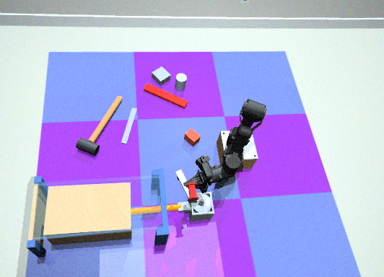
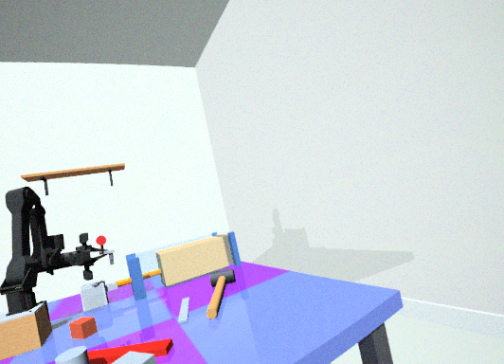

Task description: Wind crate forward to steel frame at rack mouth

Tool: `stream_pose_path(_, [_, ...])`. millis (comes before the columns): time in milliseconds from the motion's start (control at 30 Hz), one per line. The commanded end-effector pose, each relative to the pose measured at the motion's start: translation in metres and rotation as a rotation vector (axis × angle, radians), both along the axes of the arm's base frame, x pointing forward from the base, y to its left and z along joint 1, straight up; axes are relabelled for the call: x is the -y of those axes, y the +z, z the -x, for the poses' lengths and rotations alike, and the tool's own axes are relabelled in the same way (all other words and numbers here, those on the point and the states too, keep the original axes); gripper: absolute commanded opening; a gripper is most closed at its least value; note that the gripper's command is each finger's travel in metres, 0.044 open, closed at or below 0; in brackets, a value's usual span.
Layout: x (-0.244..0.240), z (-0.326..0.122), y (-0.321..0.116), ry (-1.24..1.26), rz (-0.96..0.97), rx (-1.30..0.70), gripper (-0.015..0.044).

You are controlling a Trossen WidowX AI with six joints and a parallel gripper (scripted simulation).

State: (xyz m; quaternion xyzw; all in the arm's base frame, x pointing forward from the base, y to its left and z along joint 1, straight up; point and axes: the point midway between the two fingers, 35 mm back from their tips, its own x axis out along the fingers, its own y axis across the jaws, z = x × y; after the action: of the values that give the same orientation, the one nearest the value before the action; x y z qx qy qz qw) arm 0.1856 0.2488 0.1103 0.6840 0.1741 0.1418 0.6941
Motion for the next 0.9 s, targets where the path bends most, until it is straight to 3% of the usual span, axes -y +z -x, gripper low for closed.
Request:
stream_pose_path(0, [-0.013, 0.01, 0.001, -0.004, -0.02, -0.001, 0.0])
stream_pose_path(867, [-0.063, 0.109, -0.025, -0.003, -0.026, 0.01, 0.0])
